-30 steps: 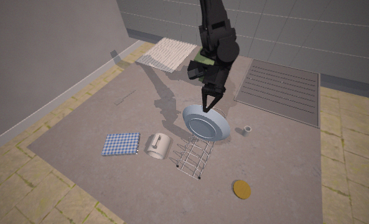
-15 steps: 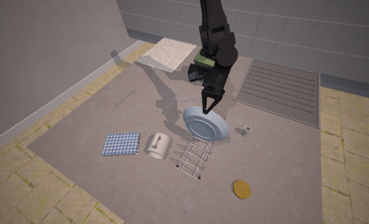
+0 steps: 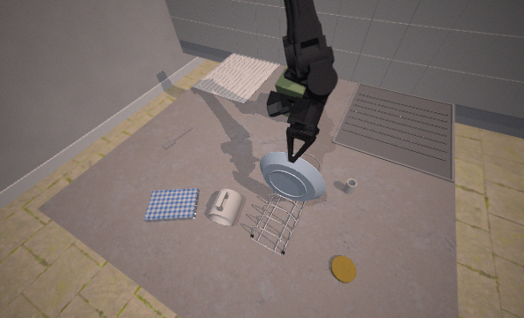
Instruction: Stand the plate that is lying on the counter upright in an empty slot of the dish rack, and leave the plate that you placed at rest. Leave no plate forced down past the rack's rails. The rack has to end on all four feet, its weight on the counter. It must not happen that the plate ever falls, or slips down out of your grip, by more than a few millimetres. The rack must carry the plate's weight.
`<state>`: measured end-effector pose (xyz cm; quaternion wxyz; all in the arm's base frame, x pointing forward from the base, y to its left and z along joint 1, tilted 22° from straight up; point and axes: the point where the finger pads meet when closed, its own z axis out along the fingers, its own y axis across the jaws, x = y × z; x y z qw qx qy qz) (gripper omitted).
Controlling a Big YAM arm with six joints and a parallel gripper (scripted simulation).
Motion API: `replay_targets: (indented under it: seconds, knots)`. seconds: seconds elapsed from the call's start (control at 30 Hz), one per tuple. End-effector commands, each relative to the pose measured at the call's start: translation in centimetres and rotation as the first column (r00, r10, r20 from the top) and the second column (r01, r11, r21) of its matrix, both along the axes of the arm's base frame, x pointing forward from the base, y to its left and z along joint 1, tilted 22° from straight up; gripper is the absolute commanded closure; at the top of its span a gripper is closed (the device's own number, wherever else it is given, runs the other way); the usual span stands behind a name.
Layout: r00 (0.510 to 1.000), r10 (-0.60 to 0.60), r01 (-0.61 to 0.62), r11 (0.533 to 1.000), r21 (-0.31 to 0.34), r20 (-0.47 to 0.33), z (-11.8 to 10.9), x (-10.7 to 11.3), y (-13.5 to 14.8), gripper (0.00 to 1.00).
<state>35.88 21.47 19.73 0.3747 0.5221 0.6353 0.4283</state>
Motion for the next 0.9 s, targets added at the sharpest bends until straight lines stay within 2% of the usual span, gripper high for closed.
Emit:
replay_targets:
  seconds: [0.0,0.27,0.43,0.47,0.53,0.6,0.67,0.77,0.87]
  knots:
    - [0.999,-0.002,0.000,0.999,0.041,0.053,2.4,0.6,0.4,1.00]
    - [1.000,-0.002,0.001,1.000,0.017,0.029,0.7,0.7,0.2,1.00]
    - [0.999,-0.002,0.001,1.000,0.023,0.036,0.9,0.7,0.2,1.00]
    - [0.997,-0.002,-0.002,0.998,0.059,0.074,3.4,1.3,0.8,1.00]
    - [0.999,-0.004,0.004,1.000,0.021,0.034,0.6,1.2,0.3,1.00]
    - [1.000,-0.003,0.003,1.000,0.003,0.017,-0.9,0.8,-0.1,1.00]
    - [1.000,0.001,-0.001,1.000,0.002,0.016,-1.2,0.7,0.0,1.00]
    - [0.999,-0.004,0.002,1.000,0.026,0.042,0.1,1.4,0.3,1.00]
    - [1.000,0.000,0.000,1.000,0.013,0.028,-1.1,1.2,0.2,1.00]
